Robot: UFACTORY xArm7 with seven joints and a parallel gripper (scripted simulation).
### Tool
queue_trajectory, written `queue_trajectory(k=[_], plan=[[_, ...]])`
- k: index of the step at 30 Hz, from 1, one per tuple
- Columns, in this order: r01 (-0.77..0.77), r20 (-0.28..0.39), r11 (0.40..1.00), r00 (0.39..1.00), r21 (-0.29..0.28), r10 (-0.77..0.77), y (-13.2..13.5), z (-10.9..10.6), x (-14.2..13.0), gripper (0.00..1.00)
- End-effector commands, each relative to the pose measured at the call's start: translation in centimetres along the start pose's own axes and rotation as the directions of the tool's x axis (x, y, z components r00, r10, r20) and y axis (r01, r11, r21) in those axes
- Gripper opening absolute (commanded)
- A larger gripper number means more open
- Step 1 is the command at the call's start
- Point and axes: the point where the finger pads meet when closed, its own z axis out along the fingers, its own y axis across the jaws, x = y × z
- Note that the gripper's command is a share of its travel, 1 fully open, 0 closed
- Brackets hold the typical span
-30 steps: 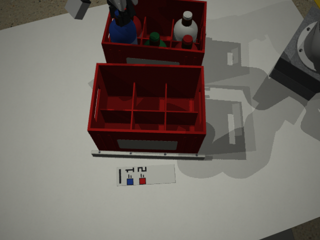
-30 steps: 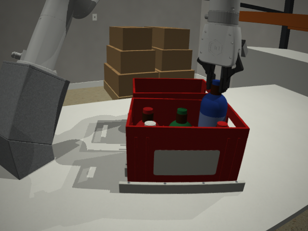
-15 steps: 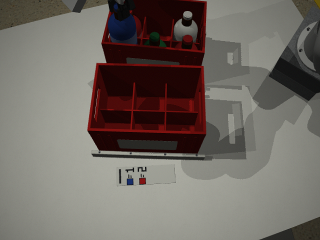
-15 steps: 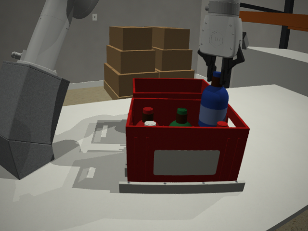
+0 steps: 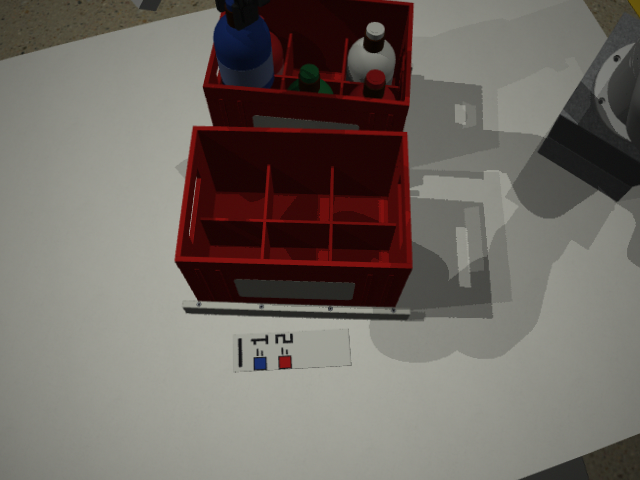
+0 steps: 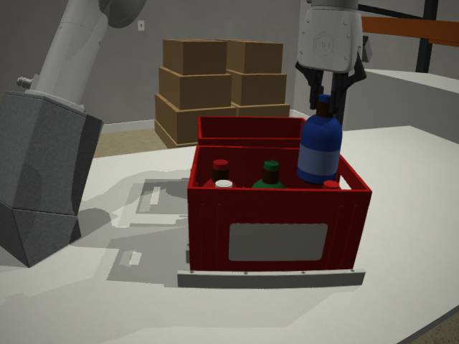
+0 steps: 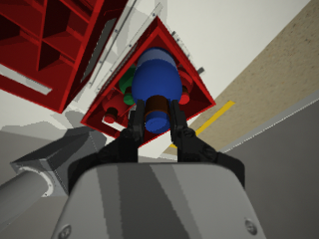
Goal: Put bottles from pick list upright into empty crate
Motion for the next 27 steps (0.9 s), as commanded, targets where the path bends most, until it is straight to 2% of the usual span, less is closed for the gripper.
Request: queue_trajectory(k=[1, 27], plan=[[0.000, -0.002, 1.000, 1.000, -0.005, 0.000, 0.2, -0.9, 0.0, 0.00], [0.000, -0.002, 1.000, 1.000, -0.005, 0.000, 0.2, -4.6, 0.0, 0.00]])
